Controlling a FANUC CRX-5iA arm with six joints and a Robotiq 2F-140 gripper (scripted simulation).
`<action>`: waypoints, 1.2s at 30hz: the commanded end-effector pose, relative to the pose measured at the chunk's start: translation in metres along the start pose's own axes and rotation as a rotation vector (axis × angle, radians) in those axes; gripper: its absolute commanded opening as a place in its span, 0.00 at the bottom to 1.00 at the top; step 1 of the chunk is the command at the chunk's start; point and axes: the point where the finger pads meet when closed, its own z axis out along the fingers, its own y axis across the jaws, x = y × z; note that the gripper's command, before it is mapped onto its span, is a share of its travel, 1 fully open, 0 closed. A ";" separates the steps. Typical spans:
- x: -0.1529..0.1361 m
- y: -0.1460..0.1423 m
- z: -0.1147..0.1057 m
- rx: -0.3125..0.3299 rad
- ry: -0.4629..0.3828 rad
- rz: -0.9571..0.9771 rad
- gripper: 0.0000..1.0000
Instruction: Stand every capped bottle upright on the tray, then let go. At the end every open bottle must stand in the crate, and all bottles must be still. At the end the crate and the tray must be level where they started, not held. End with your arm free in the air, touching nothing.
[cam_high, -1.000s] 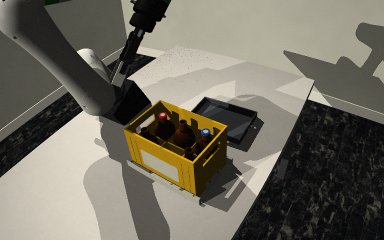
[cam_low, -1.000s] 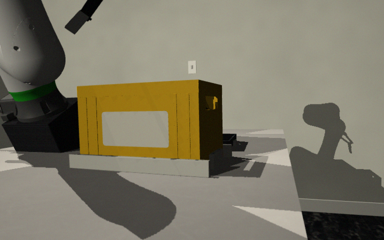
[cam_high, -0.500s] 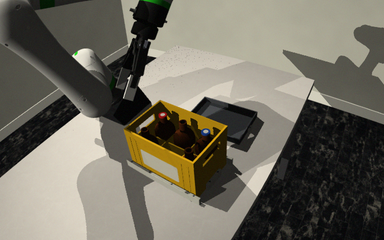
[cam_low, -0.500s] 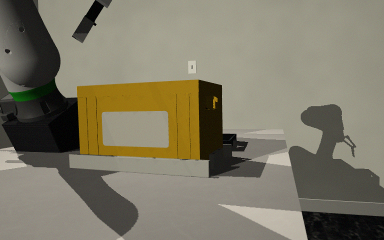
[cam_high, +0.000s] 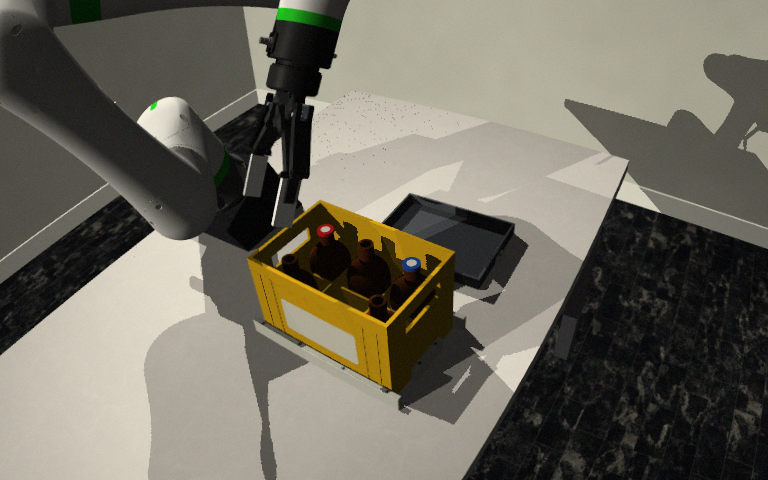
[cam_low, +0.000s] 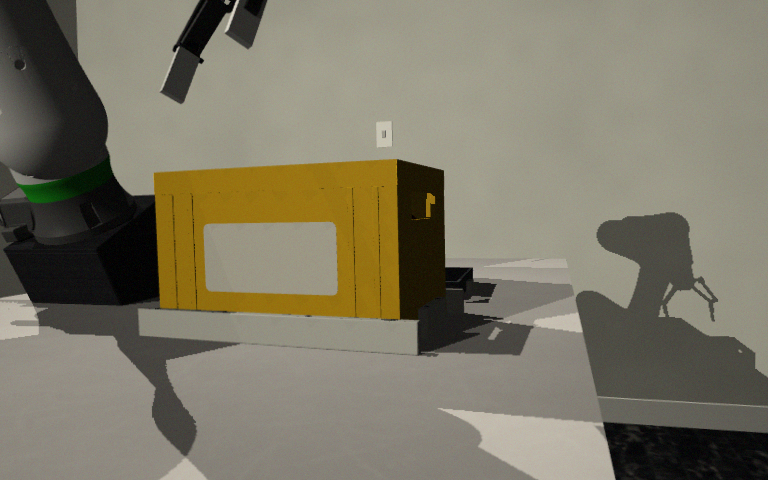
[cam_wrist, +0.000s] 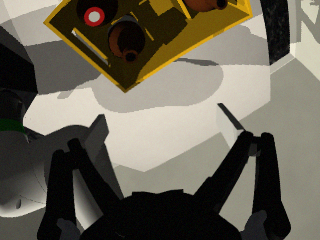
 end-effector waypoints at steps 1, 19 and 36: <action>0.006 0.004 0.005 0.006 0.025 -0.024 1.00; 0.040 0.033 0.032 0.037 0.170 -0.160 1.00; 0.060 0.052 0.045 0.066 0.305 -0.287 1.00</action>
